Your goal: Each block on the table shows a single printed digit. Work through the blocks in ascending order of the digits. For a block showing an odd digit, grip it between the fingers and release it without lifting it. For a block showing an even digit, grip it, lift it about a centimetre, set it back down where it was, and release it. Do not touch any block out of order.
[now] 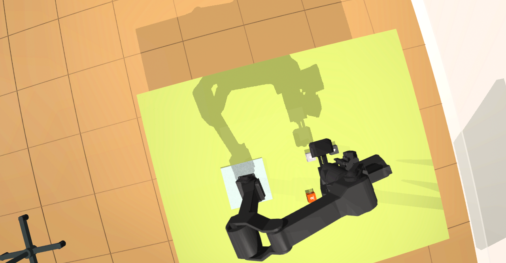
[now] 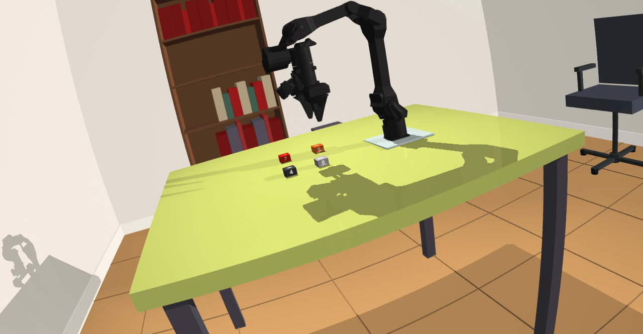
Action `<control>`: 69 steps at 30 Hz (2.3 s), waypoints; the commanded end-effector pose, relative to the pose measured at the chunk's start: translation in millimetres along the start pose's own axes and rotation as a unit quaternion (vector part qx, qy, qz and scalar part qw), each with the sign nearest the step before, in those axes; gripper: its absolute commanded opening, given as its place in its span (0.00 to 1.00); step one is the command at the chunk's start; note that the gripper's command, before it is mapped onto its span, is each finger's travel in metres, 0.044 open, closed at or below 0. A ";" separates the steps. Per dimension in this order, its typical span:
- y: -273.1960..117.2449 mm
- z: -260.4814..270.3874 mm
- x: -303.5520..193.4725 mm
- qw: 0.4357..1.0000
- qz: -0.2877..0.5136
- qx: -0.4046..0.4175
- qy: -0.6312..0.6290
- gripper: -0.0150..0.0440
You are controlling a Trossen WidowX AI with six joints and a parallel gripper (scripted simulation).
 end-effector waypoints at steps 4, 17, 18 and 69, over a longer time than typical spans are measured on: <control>-0.4 14.8 0.0 1.000 -0.001 0.000 0.006 0.93; -0.4 14.8 0.0 1.000 -0.001 0.000 0.006 0.93; -0.4 14.8 0.0 1.000 -0.001 0.000 0.006 0.93; -3.5 -143.5 85.7 1.000 -0.005 -0.007 0.006 0.93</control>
Point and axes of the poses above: the point midway between the two fingers, 35 mm back from their tips, its own y axis out along the fingers, its own z axis across the jaws, x = y × z, the point moved 10 cm from there along -y, back along the fingers, and after that the axes turned 3 degrees about y, right-handed, at the moved point
